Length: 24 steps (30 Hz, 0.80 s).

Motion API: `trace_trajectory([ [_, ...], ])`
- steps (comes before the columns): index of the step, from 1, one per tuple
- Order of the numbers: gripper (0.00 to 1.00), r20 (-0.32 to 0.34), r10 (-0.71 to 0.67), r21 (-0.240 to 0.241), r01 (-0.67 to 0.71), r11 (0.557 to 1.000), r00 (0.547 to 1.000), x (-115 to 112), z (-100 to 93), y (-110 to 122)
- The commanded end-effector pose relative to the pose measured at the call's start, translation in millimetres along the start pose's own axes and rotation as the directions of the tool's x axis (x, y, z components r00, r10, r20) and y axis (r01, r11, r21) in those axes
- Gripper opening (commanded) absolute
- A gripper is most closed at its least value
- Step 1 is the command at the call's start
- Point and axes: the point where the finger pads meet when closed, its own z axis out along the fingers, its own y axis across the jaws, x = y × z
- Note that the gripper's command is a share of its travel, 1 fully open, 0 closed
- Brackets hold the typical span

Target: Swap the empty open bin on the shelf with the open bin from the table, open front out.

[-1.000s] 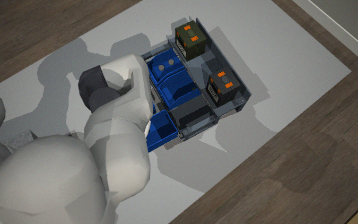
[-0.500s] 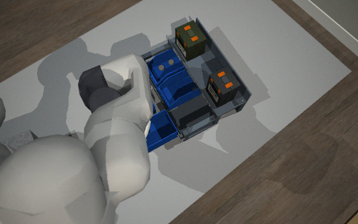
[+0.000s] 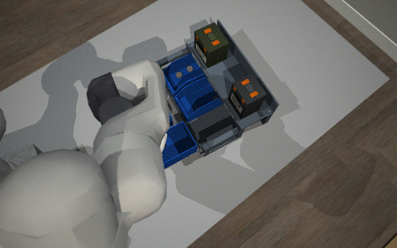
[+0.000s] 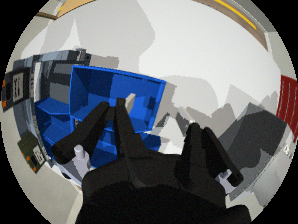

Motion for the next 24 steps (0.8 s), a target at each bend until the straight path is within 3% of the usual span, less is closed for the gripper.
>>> trace_trajectory([
  [1,0.57,0.001,0.003,0.002,-0.003,1.0,1.0,-0.8,0.6,-0.9],
  [13,0.57,0.001,0.003,0.002,-0.003,1.0,1.0,-0.8,-2.9,-0.8],
  [24,0.57,0.001,0.003,0.002,-0.003,1.0,1.0,-0.8,-18.7,-0.7],
])
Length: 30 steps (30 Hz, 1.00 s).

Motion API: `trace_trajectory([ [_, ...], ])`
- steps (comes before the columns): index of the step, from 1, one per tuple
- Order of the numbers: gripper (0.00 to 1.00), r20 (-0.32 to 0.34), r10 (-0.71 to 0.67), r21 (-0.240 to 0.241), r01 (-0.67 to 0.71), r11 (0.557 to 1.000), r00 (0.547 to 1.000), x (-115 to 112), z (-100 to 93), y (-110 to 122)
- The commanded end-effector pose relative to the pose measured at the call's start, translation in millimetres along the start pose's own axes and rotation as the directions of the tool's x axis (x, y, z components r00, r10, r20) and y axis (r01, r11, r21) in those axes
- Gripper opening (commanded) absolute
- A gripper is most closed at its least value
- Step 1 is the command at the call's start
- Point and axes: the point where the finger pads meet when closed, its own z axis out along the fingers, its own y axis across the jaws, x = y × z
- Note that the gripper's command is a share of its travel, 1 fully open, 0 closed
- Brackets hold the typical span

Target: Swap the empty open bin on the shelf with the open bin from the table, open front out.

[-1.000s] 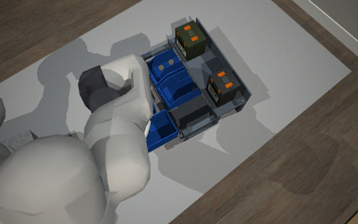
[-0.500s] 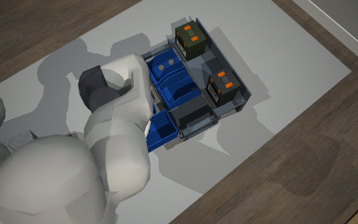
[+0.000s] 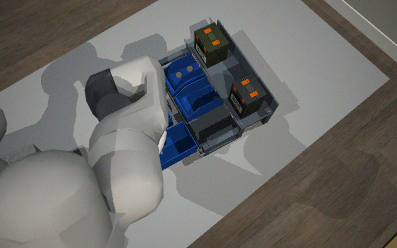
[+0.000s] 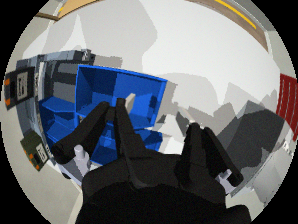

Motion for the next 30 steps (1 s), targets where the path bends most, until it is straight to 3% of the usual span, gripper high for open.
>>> trace_trajectory([
  [1,0.57,-0.004,-0.005,-0.007,0.005,1.0,1.0,1.8,-5.7,2.5],
  [15,0.57,-0.004,-0.005,-0.006,0.005,1.0,1.0,1.8,-18.3,2.1],
  [30,0.57,-0.004,-0.005,-0.006,0.005,1.0,1.0,1.6,-53.0,1.8],
])
